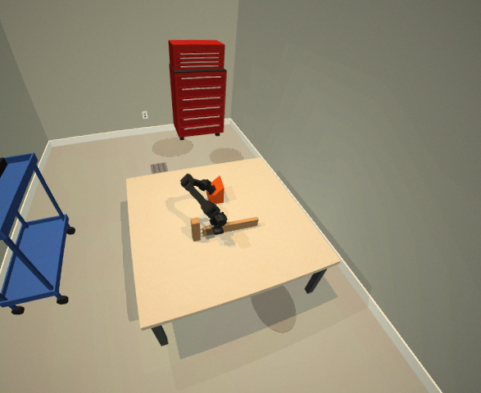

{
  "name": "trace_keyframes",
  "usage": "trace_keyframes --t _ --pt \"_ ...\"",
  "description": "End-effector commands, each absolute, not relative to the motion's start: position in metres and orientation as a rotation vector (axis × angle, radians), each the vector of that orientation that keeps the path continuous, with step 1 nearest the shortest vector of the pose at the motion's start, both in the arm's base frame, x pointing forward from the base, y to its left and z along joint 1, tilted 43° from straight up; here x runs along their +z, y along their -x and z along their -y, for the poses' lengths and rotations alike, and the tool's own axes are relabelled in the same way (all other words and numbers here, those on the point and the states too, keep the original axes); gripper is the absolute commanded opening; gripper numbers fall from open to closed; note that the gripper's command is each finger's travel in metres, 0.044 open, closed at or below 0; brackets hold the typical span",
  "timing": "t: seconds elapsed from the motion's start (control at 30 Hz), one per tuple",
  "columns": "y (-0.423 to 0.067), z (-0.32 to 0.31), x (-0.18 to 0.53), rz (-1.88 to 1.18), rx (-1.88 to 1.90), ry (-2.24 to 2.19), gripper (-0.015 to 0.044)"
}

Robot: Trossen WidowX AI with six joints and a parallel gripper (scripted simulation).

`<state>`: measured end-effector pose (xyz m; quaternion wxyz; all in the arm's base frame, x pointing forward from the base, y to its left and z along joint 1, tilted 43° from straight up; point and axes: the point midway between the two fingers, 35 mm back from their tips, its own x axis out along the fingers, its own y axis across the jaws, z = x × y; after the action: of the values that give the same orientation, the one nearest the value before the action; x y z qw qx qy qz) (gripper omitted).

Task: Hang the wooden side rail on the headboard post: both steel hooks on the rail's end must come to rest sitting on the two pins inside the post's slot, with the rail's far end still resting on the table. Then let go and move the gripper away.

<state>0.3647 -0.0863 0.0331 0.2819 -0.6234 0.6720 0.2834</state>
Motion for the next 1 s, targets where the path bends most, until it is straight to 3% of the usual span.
trace_keyframes --t 0.0,0.97 --pt "-0.3673 0.0833 0.0359 -1.786 0.762 1.676 0.0000" --pt "-0.3665 0.0864 0.0373 -1.786 0.762 1.676 0.0000"
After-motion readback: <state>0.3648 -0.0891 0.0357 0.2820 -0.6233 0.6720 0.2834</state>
